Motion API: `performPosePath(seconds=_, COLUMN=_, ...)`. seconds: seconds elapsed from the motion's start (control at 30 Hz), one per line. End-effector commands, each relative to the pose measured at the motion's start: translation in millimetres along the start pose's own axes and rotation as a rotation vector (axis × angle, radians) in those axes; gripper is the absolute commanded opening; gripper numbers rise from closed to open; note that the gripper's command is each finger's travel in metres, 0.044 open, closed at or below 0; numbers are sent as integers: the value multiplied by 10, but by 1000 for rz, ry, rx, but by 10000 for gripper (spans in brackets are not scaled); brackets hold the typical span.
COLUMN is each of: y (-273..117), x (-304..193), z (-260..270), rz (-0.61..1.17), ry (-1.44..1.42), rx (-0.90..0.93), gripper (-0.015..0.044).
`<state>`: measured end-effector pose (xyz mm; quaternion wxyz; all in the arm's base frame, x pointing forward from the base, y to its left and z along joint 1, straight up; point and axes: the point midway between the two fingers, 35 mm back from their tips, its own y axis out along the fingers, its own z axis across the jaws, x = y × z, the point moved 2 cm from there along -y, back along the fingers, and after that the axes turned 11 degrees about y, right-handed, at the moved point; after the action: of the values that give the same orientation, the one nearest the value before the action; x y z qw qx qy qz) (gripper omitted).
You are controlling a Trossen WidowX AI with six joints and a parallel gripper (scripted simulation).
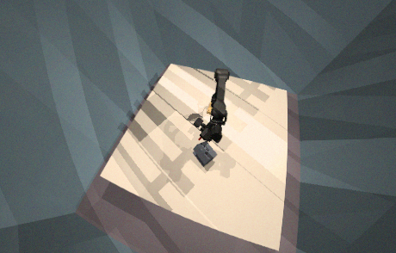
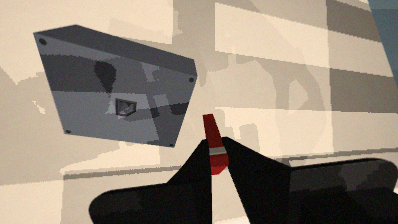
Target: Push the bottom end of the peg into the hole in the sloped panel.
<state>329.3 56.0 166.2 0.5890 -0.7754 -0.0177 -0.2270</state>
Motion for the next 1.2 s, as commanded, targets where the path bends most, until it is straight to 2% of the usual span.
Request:
performPosePath(seconds=0.0, y=-24, x=-11, z=31, rz=-18, ry=18, rx=-3, gripper=0)
performPosePath(seconds=1.17, y=-269, x=-195, z=370, rz=-152, ry=179, rx=30, gripper=0)
